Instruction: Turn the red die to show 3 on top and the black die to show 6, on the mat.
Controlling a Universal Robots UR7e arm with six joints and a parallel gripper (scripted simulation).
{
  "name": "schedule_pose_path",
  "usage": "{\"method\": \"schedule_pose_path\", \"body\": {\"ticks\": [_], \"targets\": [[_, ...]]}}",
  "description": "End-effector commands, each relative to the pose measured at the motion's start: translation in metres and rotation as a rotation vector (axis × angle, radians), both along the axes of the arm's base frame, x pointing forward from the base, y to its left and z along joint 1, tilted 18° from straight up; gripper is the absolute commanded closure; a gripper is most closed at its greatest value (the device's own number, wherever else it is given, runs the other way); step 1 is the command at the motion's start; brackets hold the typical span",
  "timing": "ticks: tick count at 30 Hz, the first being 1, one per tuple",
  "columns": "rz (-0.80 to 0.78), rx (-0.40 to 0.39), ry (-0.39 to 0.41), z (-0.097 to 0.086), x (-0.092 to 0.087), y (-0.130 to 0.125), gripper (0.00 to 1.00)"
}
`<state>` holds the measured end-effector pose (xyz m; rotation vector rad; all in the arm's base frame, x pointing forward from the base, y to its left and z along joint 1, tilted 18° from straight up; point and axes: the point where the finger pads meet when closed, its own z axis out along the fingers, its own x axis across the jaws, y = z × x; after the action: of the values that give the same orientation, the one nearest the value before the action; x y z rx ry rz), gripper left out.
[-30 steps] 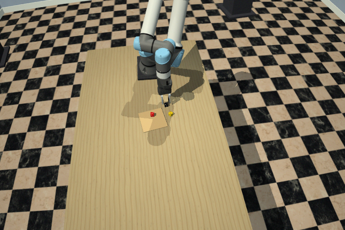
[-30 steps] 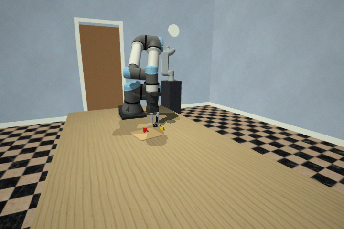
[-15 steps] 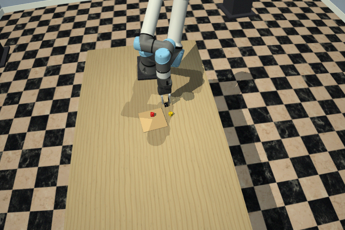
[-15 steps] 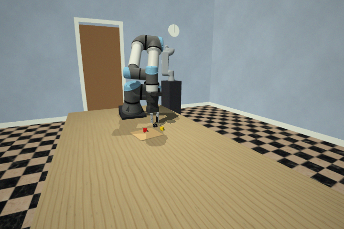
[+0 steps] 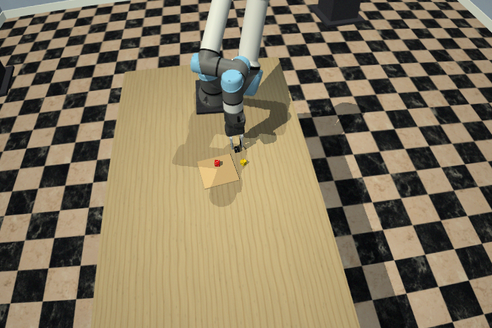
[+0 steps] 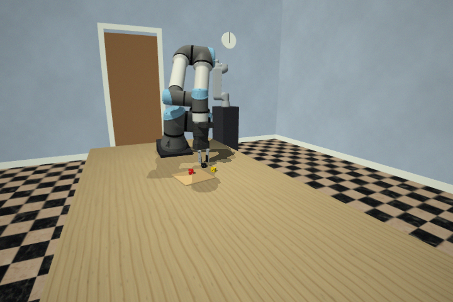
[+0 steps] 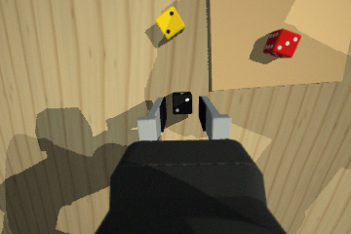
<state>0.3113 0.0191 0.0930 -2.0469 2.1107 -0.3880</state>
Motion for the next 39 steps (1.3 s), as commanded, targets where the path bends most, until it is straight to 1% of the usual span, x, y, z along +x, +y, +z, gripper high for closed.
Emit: {"method": "schedule_pose_path", "body": {"ticks": [1, 13, 39], "targets": [[0.001, 0.002, 0.004, -0.009, 0.001, 0.001, 0.30], [0.001, 0.002, 0.004, -0.020, 0.004, 0.000, 0.30], [0.001, 0.002, 0.004, -0.020, 0.004, 0.000, 0.30]]}}
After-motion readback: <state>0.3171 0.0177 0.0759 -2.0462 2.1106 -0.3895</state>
